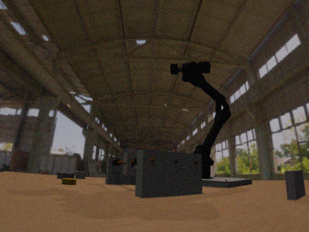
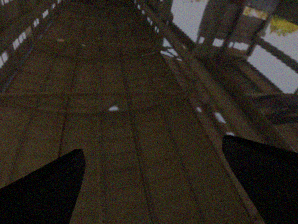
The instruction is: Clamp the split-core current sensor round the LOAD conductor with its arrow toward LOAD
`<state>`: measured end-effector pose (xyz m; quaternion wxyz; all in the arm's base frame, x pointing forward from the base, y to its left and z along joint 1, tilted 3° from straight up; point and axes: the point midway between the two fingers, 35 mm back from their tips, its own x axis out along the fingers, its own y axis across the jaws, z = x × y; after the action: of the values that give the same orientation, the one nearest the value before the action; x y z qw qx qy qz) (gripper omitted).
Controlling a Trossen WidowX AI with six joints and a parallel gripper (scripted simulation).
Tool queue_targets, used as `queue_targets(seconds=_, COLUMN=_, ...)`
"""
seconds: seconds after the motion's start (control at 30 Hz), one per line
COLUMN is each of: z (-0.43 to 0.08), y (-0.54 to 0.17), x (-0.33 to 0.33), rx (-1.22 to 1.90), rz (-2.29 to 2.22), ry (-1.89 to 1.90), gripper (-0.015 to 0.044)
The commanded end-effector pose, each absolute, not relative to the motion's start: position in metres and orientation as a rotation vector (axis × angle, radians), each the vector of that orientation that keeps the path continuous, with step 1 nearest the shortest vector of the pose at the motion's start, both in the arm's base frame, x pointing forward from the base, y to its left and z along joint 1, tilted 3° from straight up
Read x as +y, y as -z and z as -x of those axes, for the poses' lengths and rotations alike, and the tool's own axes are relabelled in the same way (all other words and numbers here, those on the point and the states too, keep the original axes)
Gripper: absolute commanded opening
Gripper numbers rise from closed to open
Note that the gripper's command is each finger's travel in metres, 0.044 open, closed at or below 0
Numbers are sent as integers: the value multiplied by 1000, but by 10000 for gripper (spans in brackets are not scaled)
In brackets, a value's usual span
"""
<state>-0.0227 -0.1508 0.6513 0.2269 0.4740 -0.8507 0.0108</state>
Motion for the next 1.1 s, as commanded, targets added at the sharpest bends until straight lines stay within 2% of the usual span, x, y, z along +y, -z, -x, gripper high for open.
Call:
queue_targets(seconds=0.0, z=21, y=-651, x=-151, rx=-2333, rz=-1305, ry=-19, gripper=426)
queue_targets(seconds=0.03, z=16, y=-651, x=-153, rx=-2300, rz=-1299, ry=13, gripper=440)
queue_targets(seconds=0.27, z=-65, y=-632, x=-168, rx=-1812, rz=-1172, ry=350, gripper=440)
queue_targets(seconds=0.5, z=-153, y=-592, x=-159, rx=-1303, rz=-964, ry=483, gripper=440)
queue_targets(seconds=0.8, z=-252, y=-507, x=-111, rx=-714, rz=-610, ry=417, gripper=440)
queue_targets(seconds=1.07, z=-305, y=-403, x=-49, rx=-282, rz=-245, ry=213, gripper=440)
